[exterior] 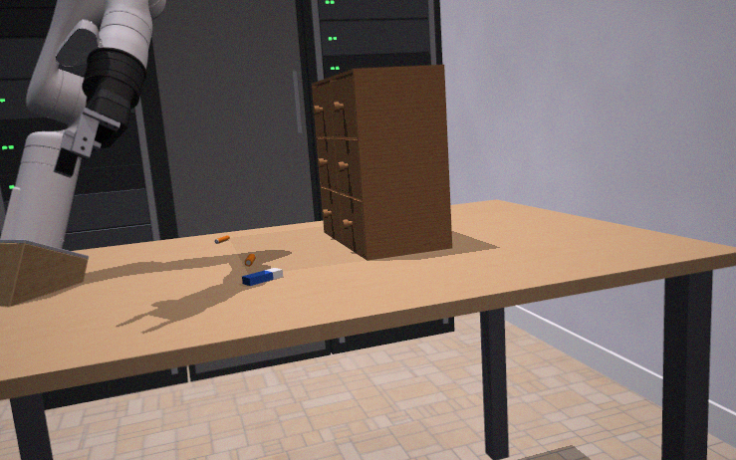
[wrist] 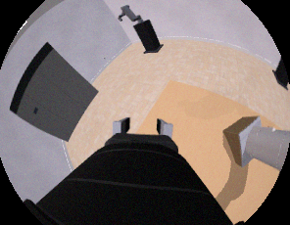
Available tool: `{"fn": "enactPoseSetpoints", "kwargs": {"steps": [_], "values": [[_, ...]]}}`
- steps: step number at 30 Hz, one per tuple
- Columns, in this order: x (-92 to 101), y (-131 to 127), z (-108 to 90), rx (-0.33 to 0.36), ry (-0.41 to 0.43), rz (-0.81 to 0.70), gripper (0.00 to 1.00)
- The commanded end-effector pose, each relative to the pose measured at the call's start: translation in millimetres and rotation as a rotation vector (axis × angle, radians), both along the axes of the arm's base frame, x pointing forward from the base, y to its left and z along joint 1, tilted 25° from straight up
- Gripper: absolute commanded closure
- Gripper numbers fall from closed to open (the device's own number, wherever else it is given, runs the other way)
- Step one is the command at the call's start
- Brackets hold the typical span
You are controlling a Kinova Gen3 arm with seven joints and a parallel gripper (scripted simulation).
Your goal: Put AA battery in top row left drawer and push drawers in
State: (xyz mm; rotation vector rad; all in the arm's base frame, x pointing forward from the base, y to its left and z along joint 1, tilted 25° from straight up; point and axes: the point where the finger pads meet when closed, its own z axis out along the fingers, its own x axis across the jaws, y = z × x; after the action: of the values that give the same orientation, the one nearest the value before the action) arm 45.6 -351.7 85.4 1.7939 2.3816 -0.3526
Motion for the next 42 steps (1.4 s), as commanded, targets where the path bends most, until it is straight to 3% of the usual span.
{"fn": "enactPoseSetpoints", "kwargs": {"steps": [1, 18, 26, 31, 33, 42], "values": [[-0.3, -0.4, 0.4, -0.001, 0.0, -0.002, 0.0], [-15.1, -3.0, 21.6, -0.015, -0.01, -0.228, 0.0], [-27.0, 7.6, 53.8, -0.016, -0.045, -0.566, 0.0], [-24.4, 26.5, 80.7, 0.006, -0.089, -0.835, 0.0], [-24.4, 26.5, 80.7, 0.006, -0.089, -0.835, 0.0], [14.3, 83.7, 141.7, 0.126, -0.194, -1.332, 0.0]]}}
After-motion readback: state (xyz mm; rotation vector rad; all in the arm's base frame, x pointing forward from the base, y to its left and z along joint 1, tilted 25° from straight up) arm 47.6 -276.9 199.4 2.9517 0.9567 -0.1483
